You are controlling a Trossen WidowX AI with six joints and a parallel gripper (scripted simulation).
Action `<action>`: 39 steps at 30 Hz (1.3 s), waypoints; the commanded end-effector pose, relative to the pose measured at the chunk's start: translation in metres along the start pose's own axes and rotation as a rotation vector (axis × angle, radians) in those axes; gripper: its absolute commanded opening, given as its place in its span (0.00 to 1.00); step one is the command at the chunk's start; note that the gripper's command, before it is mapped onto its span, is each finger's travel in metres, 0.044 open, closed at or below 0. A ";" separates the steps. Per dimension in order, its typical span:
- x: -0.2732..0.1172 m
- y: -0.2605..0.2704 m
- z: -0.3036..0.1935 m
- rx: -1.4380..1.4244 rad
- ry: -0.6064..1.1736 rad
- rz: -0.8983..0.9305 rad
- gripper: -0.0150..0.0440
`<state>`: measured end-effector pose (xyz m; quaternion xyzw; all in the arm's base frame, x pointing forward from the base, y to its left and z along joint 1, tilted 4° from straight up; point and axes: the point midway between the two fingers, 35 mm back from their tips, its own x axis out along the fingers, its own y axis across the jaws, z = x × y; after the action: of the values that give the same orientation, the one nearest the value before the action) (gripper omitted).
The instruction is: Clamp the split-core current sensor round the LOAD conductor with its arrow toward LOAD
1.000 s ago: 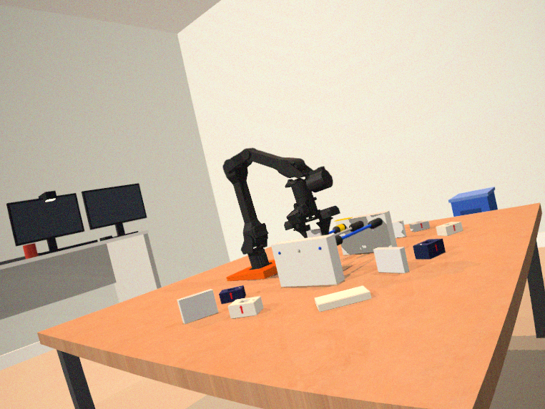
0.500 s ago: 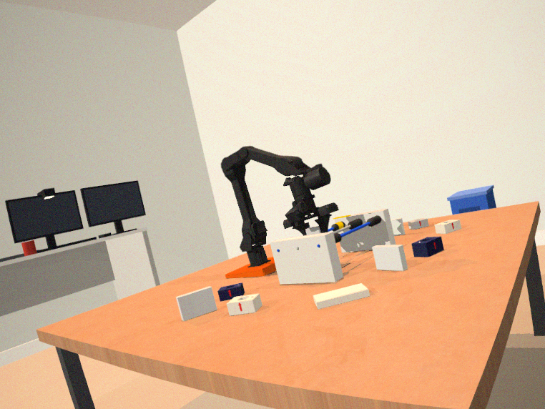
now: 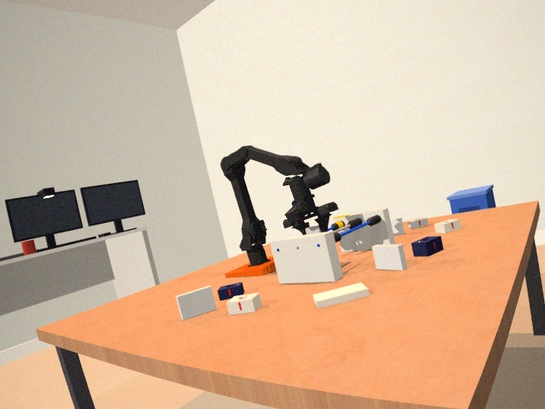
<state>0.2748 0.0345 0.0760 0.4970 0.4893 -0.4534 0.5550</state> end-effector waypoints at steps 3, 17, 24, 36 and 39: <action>0.000 0.000 0.000 0.000 0.000 -0.001 0.71; 0.000 0.000 0.000 0.000 0.000 -0.001 0.71; 0.000 0.000 0.000 0.000 0.000 -0.001 0.71; 0.000 0.000 0.000 0.000 0.000 0.000 0.69; 0.000 0.000 0.000 0.000 0.000 0.000 0.65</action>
<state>0.2748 0.0345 0.0760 0.4970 0.4893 -0.4534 0.5550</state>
